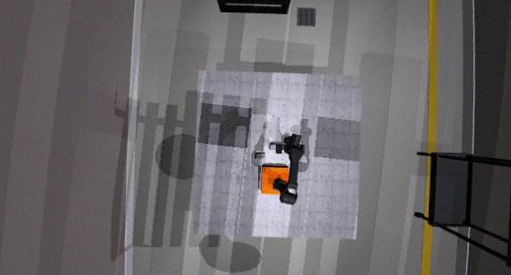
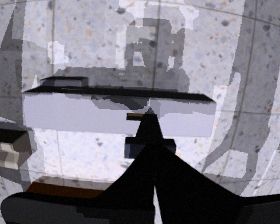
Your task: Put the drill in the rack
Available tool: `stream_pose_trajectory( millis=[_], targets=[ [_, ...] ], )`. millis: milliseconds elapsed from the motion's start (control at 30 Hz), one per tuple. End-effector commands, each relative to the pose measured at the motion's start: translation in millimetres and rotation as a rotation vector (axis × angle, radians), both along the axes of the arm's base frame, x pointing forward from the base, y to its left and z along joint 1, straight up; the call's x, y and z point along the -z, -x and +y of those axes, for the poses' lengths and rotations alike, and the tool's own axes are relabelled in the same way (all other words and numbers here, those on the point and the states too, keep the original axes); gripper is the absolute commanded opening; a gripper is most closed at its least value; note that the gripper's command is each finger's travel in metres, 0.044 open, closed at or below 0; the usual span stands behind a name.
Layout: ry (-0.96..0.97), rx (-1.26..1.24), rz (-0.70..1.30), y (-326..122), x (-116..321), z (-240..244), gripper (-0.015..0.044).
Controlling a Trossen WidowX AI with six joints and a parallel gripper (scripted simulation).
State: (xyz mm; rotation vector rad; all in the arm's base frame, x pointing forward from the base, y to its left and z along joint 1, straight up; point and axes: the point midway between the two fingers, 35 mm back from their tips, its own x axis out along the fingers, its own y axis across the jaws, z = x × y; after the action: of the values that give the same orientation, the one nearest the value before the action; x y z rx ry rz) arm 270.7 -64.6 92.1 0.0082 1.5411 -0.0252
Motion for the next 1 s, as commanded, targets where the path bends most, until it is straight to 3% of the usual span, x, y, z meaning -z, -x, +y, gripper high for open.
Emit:
stream_pose_trajectory(
  millis=[0, 967],
  targets=[
    [-0.007, 0.006, 0.009, 3.5, 4.0, 2.1, 0.0000],
    [-0.007, 0.006, 0.009, 1.5, 7.5, 0.6, 0.0000]
  ],
)
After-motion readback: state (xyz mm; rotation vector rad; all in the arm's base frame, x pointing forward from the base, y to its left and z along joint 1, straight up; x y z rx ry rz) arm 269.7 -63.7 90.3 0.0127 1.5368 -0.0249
